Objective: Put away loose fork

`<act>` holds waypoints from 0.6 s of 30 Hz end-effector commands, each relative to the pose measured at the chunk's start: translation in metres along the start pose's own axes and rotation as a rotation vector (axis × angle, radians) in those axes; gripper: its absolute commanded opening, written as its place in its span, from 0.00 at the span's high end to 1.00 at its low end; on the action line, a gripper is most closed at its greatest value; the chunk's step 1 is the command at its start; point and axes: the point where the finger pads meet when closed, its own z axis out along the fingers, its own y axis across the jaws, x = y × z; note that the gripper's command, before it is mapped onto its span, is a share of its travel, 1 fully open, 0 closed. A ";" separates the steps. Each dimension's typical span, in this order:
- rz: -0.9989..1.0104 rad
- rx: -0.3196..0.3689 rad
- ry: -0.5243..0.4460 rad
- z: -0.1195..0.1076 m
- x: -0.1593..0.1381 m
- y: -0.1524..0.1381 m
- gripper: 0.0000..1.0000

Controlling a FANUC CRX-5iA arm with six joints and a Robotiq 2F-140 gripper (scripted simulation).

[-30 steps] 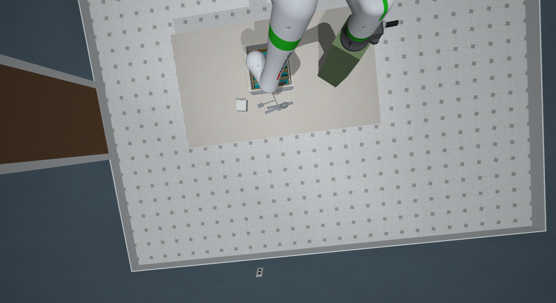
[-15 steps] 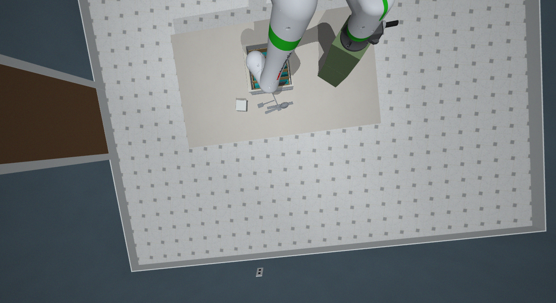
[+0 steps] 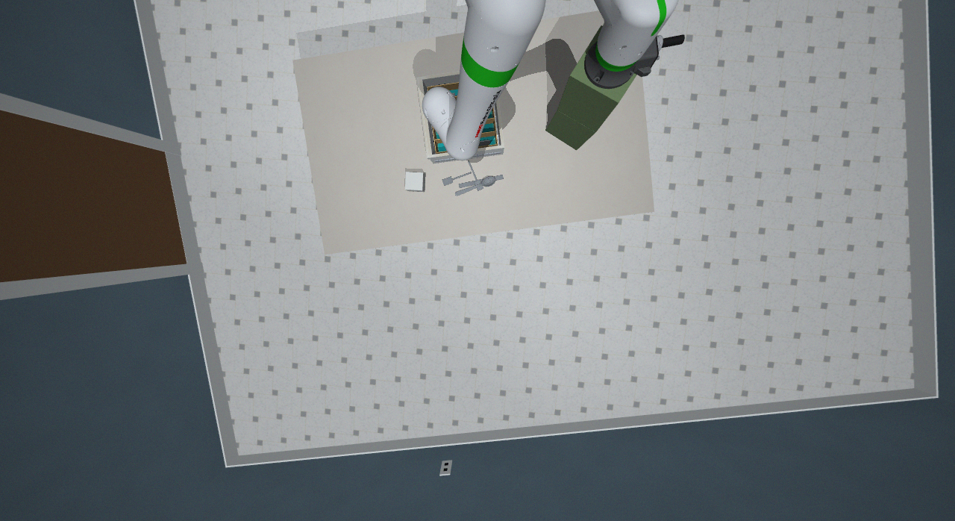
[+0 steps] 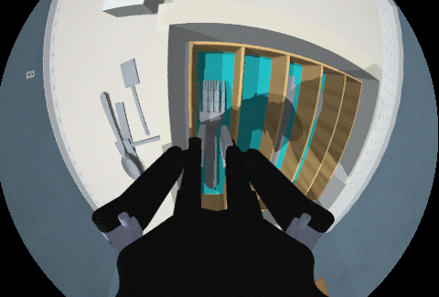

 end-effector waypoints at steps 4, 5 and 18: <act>0.000 0.000 0.000 -0.002 0.000 0.000 0.86; 0.000 0.000 0.000 -0.003 0.000 0.000 0.86; 0.000 0.000 0.000 -0.038 -0.004 0.000 0.86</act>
